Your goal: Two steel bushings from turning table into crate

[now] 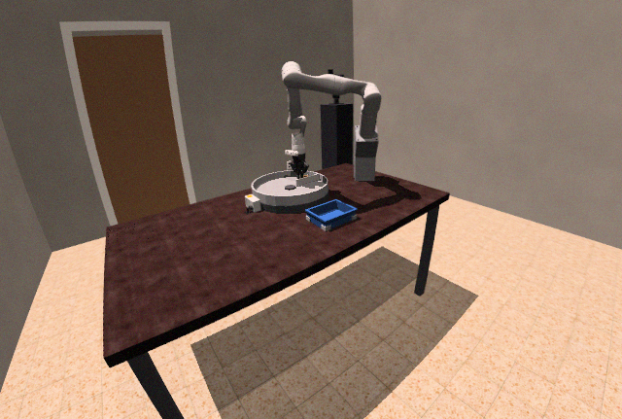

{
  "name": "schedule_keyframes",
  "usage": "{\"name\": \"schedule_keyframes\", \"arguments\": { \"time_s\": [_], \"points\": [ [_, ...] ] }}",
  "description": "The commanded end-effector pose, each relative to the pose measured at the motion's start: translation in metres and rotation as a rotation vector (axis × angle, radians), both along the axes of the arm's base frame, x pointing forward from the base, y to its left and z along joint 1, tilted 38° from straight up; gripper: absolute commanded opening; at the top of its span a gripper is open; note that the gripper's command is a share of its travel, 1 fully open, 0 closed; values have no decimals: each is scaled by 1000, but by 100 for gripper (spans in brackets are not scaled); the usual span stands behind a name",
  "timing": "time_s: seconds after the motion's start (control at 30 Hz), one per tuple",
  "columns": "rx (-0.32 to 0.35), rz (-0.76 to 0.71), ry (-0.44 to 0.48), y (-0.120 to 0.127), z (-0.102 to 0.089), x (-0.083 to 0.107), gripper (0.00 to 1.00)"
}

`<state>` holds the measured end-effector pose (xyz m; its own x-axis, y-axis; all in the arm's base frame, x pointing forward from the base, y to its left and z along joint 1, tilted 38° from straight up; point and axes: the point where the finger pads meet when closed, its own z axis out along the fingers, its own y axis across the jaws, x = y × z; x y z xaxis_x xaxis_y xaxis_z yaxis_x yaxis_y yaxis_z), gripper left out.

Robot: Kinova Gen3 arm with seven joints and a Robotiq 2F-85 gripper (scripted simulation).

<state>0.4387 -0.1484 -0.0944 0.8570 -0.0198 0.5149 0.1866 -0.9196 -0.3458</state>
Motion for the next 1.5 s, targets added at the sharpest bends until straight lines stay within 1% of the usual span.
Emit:
{"name": "schedule_keyframes", "arguments": {
  "time_s": [0.0, 0.8, 0.93, 1.33, 1.37, 1.47],
  "points": [
    [-6, 5, 0, 0, -2, 1, 14],
    [-4, 4, -1, 0, -2, 2, 14],
    [-13, 13, -1, 1, -6, 3, 14],
    [-13, 13, -1, 1, -6, 3, 14],
    [-6, 8, -3, 1, -3, 3, 0],
    [-6, 8, -3, 1, -3, 3, 0]
  ]
}}
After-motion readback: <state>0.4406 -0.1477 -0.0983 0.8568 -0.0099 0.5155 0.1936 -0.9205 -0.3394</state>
